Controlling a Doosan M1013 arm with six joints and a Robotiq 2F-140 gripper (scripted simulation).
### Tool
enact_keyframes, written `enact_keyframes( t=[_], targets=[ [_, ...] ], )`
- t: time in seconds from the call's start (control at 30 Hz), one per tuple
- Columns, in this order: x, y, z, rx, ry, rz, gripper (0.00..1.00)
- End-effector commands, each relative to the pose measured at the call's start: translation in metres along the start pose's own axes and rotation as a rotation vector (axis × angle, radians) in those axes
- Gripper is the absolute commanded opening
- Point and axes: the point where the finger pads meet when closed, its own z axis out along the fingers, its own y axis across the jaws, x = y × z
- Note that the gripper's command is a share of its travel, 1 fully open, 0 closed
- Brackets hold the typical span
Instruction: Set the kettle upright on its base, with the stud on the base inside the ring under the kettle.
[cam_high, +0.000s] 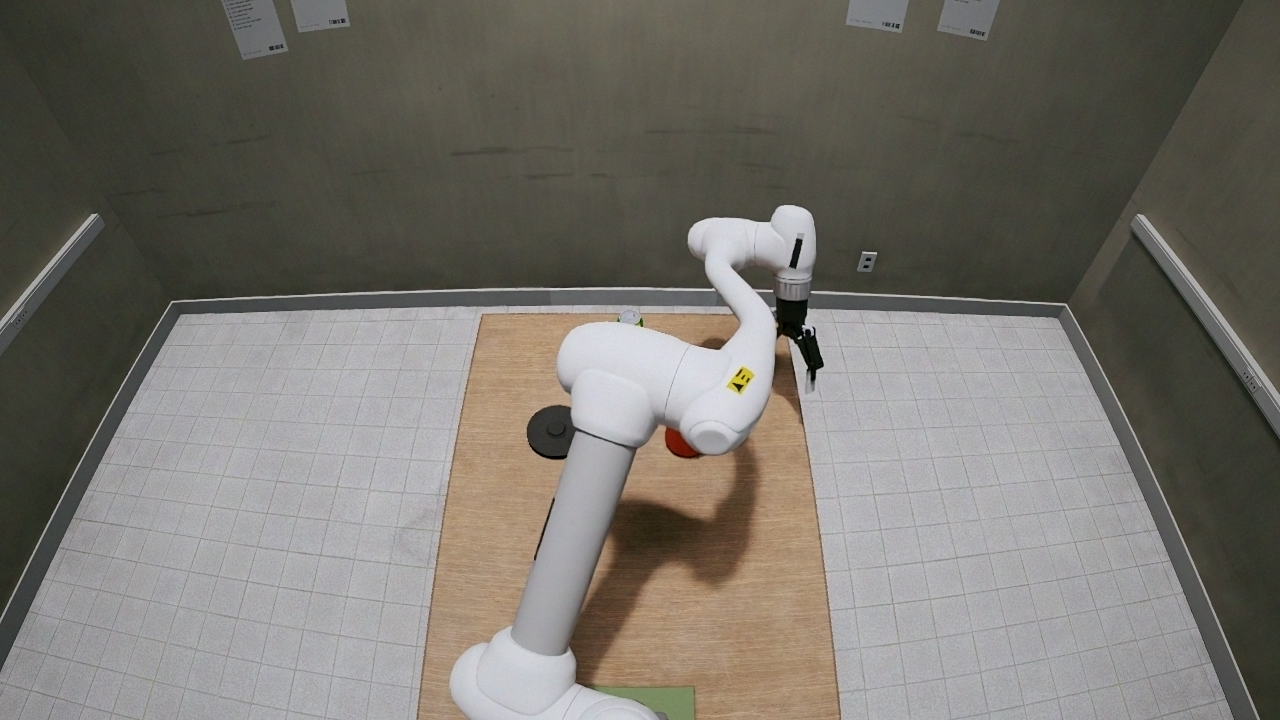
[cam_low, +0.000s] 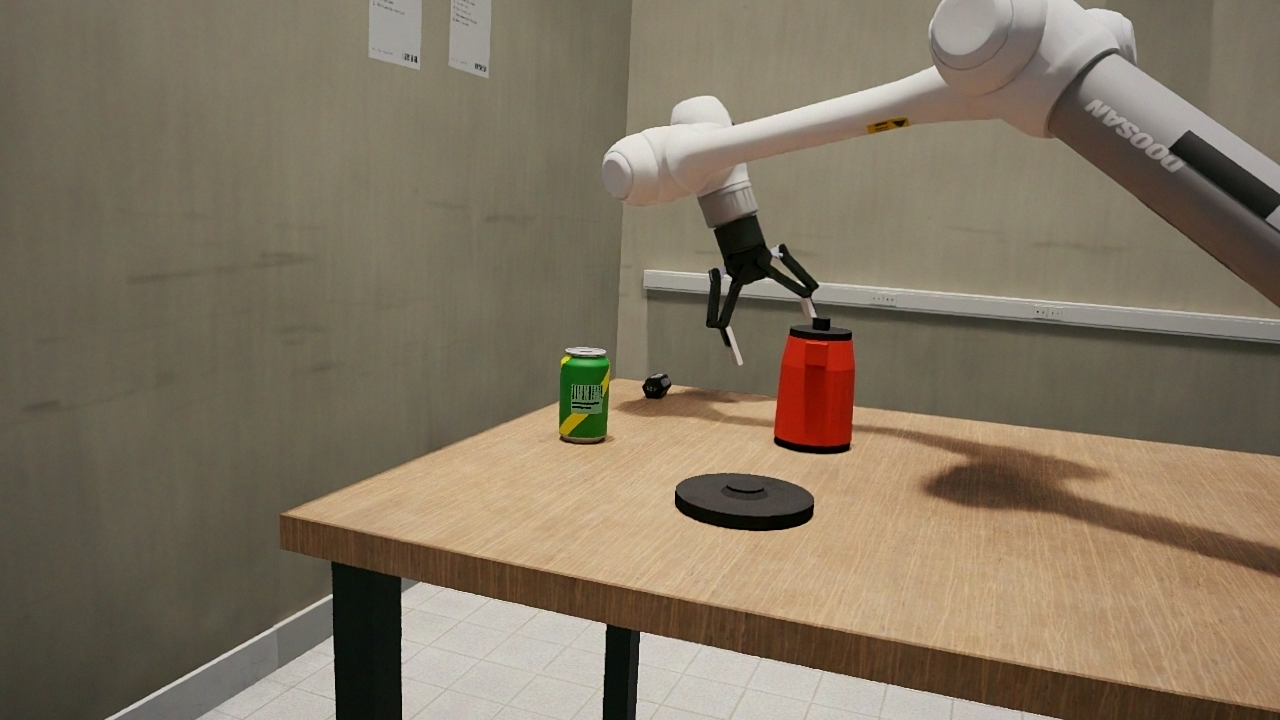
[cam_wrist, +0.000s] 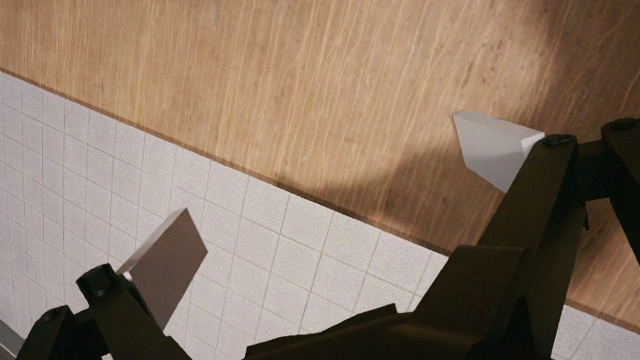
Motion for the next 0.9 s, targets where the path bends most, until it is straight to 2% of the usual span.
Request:
enact_keyframes(
  t=[0.0,0.53,0.57,0.73,0.87],
  targets=[
    [0.0,0.0,-0.002,-0.001,-0.001,0.0,1.0],
    [0.0,0.0,-0.002,-0.001,-0.001,0.0,1.0],
    [0.0,0.0,-0.002,-0.001,-0.001,0.0,0.52],
    [0.001,-0.003,-0.008,-0.001,-0.001,0.0,0.52],
    [0.004,-0.01,-0.027,-0.001,-0.001,0.0,0.52]
  ],
)
